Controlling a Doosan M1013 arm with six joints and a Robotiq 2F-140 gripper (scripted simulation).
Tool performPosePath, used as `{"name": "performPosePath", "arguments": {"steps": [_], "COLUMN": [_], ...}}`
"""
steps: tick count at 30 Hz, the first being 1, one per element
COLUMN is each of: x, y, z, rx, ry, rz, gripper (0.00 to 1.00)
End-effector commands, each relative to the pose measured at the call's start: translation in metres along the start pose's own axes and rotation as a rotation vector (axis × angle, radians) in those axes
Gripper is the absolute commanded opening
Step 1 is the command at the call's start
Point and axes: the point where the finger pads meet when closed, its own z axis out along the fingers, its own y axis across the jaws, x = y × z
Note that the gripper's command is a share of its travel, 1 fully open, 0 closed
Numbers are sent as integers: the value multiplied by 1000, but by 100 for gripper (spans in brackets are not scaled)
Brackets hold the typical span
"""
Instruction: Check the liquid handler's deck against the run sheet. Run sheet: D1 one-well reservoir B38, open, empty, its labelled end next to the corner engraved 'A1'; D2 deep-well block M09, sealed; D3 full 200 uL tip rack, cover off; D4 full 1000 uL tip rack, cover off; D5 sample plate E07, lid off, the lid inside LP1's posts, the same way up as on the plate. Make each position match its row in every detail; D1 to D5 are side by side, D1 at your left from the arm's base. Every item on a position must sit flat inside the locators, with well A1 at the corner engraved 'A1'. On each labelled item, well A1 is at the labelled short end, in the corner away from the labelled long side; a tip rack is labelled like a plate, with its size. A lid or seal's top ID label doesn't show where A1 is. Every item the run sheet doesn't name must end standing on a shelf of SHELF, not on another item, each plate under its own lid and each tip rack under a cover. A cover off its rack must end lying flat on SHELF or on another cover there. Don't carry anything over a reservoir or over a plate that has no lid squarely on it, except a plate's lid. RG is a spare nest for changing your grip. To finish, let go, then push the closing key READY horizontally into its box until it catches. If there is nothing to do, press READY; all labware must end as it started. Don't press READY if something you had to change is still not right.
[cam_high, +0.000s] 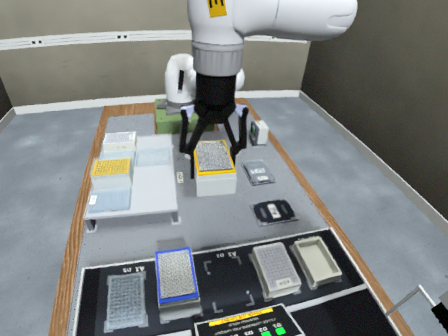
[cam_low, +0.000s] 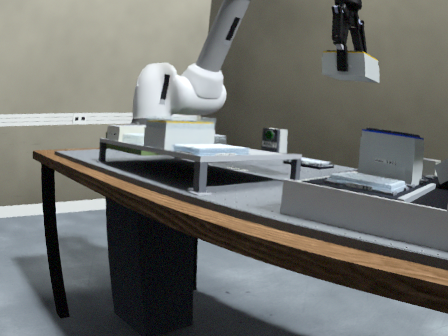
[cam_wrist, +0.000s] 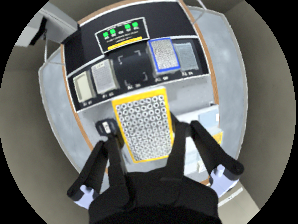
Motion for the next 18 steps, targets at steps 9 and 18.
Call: {"name": "performPosePath", "arguments": {"steps": [9,18], "x": [0,0], "y": [-2,-15], "z": [-1,-2], "rx": [1,3], "ry": [0,-3], "rz": [-45,-44], "gripper": [10,10]}}
